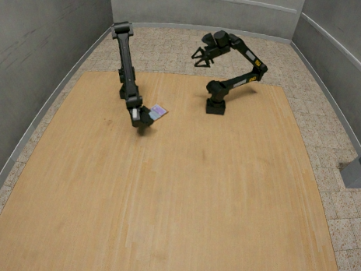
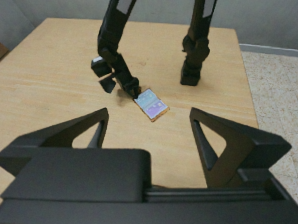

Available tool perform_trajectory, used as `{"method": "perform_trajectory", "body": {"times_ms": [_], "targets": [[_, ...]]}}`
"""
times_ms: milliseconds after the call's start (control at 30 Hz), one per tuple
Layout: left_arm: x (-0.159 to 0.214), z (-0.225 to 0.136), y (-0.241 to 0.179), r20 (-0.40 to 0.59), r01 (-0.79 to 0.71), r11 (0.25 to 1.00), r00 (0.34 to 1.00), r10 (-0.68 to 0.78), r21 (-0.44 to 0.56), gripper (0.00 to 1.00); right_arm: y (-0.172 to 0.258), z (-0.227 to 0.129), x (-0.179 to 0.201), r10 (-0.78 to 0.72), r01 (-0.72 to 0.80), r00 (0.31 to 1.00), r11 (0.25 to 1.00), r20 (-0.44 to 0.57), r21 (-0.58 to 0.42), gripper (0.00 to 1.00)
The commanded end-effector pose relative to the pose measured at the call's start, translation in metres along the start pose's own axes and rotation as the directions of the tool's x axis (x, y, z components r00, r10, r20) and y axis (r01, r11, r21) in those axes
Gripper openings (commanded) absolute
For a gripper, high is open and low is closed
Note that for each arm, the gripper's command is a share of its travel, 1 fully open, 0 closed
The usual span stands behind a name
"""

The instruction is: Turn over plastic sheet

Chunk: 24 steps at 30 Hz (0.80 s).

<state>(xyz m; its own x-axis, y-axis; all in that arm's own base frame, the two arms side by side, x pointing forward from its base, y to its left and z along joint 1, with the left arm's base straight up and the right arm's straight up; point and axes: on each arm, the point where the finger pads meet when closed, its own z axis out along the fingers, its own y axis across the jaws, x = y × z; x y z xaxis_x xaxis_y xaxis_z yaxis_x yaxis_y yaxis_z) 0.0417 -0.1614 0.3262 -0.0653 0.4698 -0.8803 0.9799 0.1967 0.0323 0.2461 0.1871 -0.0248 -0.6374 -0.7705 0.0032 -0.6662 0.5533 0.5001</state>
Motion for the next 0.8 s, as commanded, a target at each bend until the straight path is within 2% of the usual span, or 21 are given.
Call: {"method": "perform_trajectory", "body": {"times_ms": [0, 300, 467, 500, 567, 600, 767], "targets": [[-0.009, 0.000, 0.000, 0.033, 0.009, 1.000, 0.999, -0.009, -0.012, 1.00, -0.003, -0.001, -0.008, 0.010, -0.010, 1.000, 1.000, 0.015, 0.002, 0.13], [-0.011, 0.000, -0.001, 0.050, 0.018, 1.000, 0.999, -0.018, -0.012, 1.00, -0.001, -0.005, -0.007, -0.004, 0.003, 1.000, 1.000, 0.019, 0.007, 0.01], [-0.012, -0.001, -0.001, 0.059, 0.022, 1.000, 0.998, -0.021, -0.012, 1.00, -0.001, -0.004, -0.003, 0.001, -0.001, 1.000, 1.000, 0.024, 0.006, 0.01], [-0.012, -0.001, -0.001, 0.059, 0.023, 1.000, 0.998, -0.023, -0.012, 1.00, -0.001, -0.004, -0.005, -0.003, 0.003, 1.000, 1.000, 0.017, 0.006, 0.13], [-0.012, -0.001, -0.001, 0.059, 0.023, 1.000, 0.998, -0.023, -0.012, 1.00, -0.001, -0.004, -0.005, -0.003, 0.003, 1.000, 1.000, 0.017, 0.006, 0.13], [-0.014, -0.001, -0.001, 0.059, 0.025, 1.000, 0.998, -0.025, -0.011, 1.00, 0.000, 0.005, 0.002, 0.017, -0.017, 1.000, 1.000, 0.004, -0.006, 0.16], [-0.011, 0.002, -0.001, 0.061, 0.031, 0.999, 0.998, -0.031, -0.012, 1.00, -0.002, 0.005, -0.005, 0.013, -0.013, 1.000, 1.000, 0.012, -0.002, 0.13]]}}
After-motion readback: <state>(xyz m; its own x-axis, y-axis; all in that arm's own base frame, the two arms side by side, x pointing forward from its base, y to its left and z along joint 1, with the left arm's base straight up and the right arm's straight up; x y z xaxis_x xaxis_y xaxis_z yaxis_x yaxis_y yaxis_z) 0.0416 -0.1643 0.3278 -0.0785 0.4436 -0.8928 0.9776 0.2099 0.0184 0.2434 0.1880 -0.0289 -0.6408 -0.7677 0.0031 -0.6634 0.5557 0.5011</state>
